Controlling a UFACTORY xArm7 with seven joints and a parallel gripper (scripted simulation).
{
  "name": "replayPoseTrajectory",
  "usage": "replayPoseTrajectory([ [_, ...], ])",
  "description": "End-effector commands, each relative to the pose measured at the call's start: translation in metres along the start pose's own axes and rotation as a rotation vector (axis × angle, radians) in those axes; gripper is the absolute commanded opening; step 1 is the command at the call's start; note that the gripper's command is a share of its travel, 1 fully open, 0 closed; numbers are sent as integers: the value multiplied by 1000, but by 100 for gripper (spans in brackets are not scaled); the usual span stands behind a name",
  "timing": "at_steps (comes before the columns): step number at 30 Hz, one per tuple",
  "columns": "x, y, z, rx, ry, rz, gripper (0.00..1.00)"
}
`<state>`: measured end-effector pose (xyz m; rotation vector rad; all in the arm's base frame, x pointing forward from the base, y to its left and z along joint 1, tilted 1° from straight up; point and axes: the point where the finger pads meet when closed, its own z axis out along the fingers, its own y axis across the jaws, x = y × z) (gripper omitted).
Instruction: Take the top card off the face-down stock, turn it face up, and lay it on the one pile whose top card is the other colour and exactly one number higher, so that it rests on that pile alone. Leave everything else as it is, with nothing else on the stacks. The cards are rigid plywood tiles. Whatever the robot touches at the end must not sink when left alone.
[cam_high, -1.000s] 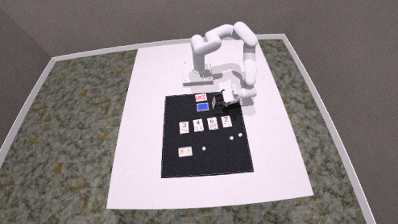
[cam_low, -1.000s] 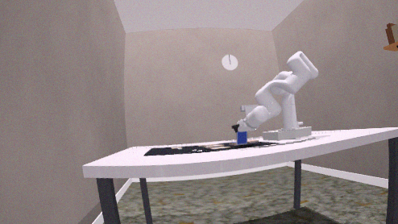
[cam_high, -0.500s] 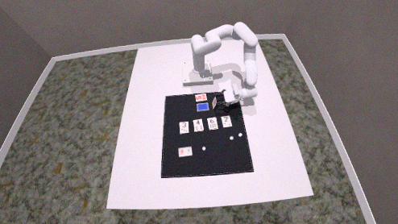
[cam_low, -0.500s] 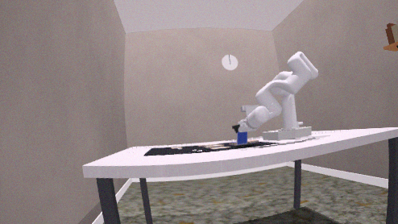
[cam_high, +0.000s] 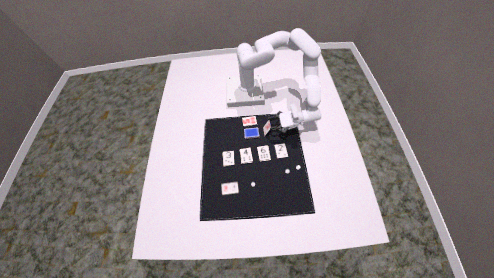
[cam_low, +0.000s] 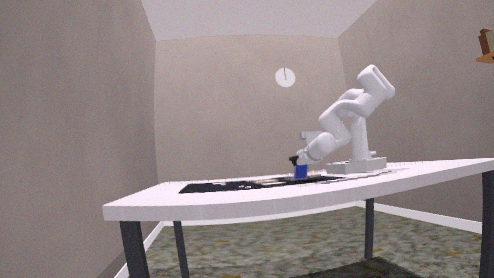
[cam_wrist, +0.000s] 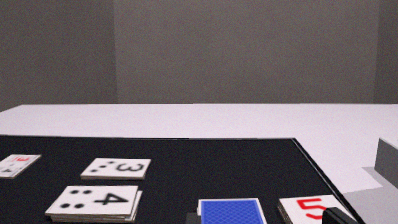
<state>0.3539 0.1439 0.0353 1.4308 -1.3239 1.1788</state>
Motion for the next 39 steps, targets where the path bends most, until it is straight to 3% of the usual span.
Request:
replayPoseTrajectory([
  [1, -1, -1, -4, 0, -2, 2, 74],
  [39, -15, -1, -17, 0, -2, 2, 74],
])
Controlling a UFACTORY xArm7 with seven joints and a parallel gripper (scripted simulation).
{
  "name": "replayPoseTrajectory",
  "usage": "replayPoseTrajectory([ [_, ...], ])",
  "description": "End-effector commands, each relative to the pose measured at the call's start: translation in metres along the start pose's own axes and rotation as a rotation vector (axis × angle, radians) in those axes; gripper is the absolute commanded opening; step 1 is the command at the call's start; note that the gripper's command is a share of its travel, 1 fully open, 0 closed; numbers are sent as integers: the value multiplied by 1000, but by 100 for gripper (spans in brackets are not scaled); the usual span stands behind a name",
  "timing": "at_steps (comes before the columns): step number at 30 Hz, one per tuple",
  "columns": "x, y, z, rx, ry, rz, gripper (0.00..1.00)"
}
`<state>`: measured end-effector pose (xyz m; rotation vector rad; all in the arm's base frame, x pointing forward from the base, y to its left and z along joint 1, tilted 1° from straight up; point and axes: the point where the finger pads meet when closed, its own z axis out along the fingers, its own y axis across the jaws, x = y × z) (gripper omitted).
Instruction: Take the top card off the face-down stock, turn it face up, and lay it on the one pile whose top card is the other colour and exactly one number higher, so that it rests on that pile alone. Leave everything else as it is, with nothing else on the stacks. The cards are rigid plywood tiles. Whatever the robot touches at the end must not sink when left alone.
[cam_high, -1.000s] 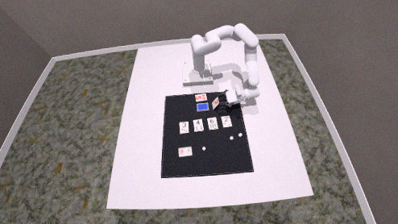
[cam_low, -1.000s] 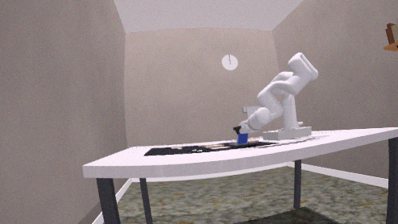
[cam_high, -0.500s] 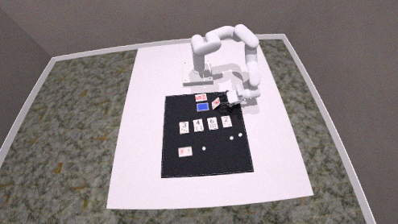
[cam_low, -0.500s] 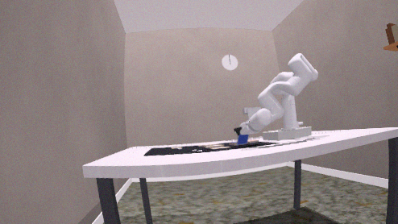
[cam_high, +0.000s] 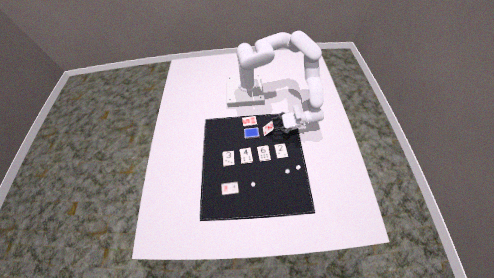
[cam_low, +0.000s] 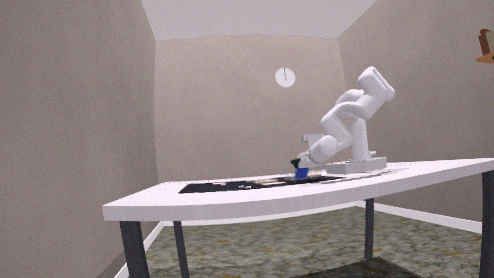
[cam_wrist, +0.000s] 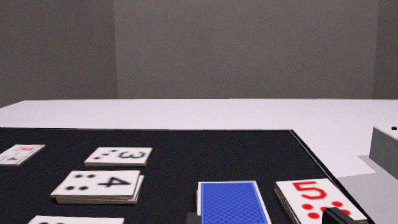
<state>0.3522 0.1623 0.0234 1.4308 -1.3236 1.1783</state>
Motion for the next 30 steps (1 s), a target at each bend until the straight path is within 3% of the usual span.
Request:
replayPoseTrajectory([
  [1, 1, -1, -1, 0, -2, 3, 74],
  [30, 0, -1, -2, 0, -36, 3, 74],
])
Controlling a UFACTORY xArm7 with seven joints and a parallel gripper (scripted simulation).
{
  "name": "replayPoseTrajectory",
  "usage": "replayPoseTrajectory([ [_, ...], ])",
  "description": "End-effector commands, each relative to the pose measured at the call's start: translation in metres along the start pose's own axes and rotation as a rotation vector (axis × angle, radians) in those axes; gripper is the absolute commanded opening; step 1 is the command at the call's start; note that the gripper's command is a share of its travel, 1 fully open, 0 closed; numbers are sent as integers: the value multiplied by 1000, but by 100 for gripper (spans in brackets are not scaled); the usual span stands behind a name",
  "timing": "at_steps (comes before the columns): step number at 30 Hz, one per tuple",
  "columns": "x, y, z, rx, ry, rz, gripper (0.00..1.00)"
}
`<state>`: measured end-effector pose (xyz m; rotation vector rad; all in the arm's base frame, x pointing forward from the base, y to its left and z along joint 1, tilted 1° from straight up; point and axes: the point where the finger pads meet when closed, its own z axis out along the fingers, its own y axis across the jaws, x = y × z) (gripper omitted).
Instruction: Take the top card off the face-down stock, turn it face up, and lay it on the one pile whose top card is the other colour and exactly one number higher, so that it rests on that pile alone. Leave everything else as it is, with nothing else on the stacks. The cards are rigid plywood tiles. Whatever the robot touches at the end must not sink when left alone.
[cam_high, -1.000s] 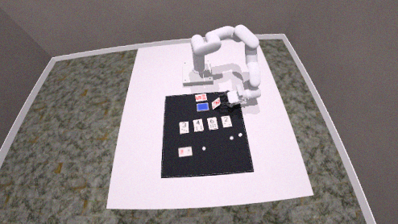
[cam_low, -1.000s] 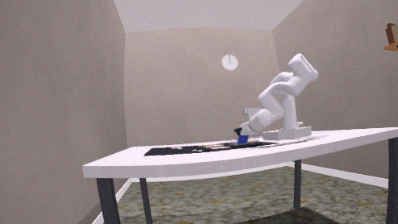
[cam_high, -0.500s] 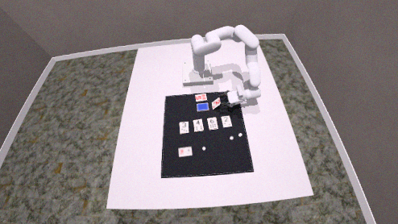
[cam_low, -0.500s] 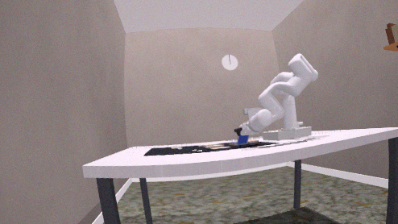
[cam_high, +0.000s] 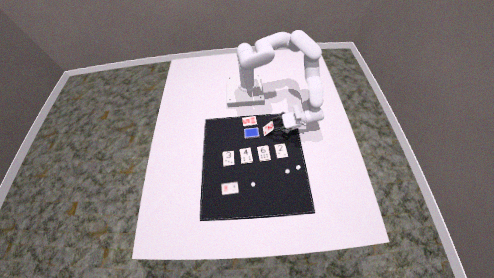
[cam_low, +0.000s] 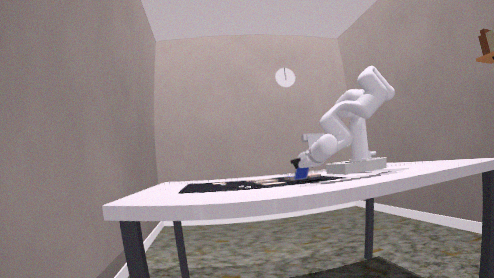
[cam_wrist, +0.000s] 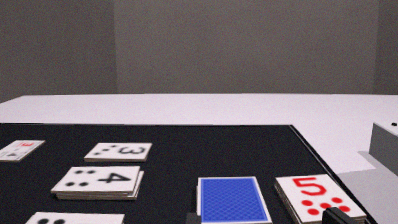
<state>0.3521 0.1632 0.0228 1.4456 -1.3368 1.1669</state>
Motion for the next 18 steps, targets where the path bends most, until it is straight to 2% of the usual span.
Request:
replayPoseTrajectory([
  [1, 1, -1, -1, 0, -22, 3, 74],
  [12, 1, -1, -2, 0, -95, 3, 74],
  [18, 1, -1, -3, 0, -170, 3, 74],
])
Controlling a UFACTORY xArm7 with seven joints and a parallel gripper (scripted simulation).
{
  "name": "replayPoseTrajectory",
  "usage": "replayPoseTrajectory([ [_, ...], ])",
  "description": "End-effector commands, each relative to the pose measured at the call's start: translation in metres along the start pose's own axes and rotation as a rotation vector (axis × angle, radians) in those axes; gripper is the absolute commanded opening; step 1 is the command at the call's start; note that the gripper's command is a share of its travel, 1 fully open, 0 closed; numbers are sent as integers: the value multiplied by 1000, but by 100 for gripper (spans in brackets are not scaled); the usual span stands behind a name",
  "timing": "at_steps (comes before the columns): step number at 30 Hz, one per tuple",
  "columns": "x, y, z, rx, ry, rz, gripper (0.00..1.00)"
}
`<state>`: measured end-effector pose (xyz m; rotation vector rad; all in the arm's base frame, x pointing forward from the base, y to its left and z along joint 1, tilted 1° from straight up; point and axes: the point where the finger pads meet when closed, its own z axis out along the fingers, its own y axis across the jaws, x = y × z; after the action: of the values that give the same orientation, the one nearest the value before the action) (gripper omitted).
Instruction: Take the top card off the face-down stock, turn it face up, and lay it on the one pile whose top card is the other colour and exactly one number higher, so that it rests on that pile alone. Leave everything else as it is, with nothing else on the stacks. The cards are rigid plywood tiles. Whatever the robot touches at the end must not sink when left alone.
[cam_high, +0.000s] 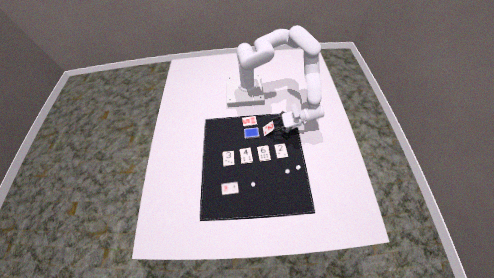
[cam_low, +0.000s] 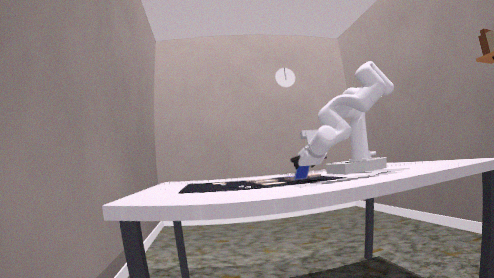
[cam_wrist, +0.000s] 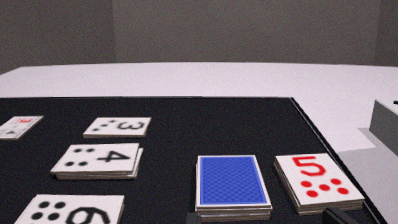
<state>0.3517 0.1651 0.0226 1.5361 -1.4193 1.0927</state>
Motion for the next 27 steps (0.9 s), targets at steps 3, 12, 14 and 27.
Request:
replayPoseTrajectory([
  [3, 1, -1, -2, 1, -95, 3, 74],
  [12, 0, -1, -3, 0, -221, 3, 74],
  [14, 0, -1, -3, 0, -262, 3, 74],
  [27, -3, -1, -4, -1, -543, 3, 74],
])
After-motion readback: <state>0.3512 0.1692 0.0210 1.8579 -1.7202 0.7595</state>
